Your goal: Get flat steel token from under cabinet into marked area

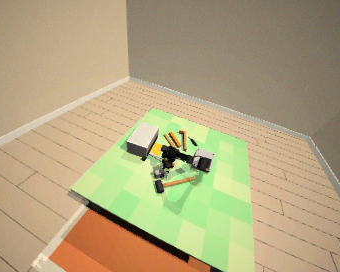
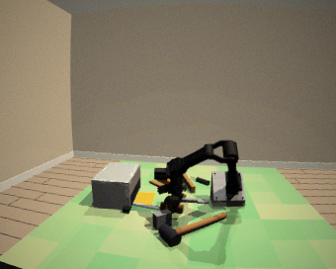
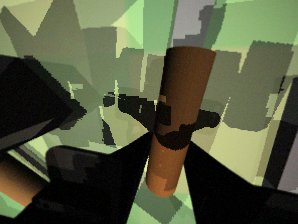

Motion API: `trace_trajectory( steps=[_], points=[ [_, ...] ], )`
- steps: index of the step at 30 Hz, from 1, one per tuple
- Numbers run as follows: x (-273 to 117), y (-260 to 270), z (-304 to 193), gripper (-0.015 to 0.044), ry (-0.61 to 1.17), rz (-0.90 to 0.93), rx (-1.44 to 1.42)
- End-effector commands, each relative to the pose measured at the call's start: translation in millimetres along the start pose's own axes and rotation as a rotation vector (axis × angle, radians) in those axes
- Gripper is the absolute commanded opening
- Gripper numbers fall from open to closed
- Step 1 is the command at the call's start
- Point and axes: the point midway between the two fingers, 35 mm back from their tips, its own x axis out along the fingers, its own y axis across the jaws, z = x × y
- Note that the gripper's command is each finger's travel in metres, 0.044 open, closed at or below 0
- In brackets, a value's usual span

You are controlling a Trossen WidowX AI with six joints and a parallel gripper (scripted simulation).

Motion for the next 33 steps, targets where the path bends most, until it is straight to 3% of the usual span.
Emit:
trace_trajectory(
  steps=[1, 33],
  points=[
    [0, 1, 6, 0.0, -0.001, 0.003, -0.008],
    [-1, 2, 41, 0.0, -0.003, 0.003, -0.01]
  ],
)
